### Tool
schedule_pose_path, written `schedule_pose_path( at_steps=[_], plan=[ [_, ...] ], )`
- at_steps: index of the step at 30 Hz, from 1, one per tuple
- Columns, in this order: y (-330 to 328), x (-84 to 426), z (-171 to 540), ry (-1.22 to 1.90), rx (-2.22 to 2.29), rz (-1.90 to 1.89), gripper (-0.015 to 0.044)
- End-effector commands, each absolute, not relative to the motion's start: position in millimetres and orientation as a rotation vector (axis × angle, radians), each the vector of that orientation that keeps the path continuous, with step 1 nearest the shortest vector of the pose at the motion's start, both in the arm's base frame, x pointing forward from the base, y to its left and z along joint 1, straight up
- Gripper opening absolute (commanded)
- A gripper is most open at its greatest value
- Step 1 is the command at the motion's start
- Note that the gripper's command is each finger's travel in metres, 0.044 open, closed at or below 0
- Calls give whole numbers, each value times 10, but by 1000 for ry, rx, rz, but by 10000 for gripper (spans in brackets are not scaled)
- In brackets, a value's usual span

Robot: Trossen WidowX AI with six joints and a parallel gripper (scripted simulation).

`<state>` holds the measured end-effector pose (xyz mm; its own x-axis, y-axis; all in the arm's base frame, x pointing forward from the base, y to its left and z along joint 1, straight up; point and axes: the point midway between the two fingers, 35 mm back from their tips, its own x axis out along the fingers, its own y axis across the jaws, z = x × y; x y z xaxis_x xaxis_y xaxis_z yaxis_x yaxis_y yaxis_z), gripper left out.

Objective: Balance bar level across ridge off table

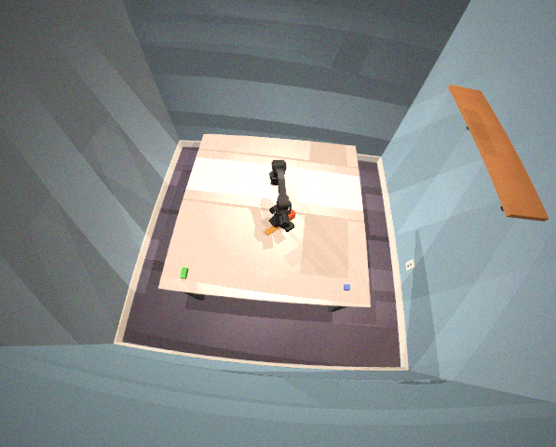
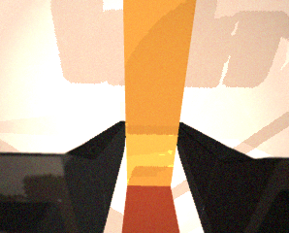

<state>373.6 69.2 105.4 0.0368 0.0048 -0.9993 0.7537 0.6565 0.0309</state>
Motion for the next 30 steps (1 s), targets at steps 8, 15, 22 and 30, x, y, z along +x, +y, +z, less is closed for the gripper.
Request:
schedule_pose_path(
  at_steps=[8, 15, 22, 30],
  plan=[
    [692, 3735, 1053, 1434, 680, -649, 185],
    [692, 3735, 1053, 1434, 680, -649, 264],
    [692, 3735, 1053, 1434, 680, -649, 440],
    [697, 3763, 1558, 1423, 685, -641, 440]
  ],
)
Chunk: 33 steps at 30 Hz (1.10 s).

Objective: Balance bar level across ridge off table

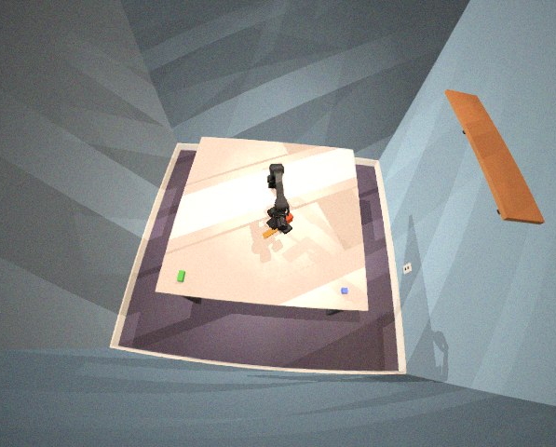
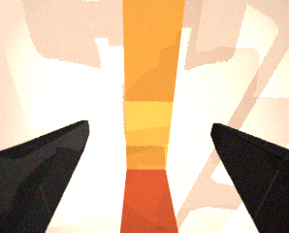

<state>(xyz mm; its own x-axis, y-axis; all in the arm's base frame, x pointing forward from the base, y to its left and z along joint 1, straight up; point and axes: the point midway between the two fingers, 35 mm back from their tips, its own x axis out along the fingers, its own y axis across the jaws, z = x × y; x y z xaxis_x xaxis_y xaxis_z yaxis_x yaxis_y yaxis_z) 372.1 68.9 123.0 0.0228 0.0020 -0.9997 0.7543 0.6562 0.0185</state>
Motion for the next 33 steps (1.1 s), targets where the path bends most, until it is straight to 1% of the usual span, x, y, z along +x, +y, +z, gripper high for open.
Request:
schedule_pose_path(
  at_steps=[1, 4, 6, 33],
  plan=[
    [696, 3756, 1672, 1420, 686, -640, 440],
    [687, 3708, 1982, 1414, 690, -635, 440],
    [684, 3693, 2050, 1412, 690, -634, 440],
    [684, 3693, 2050, 1412, 690, -634, 440]
  ],
)
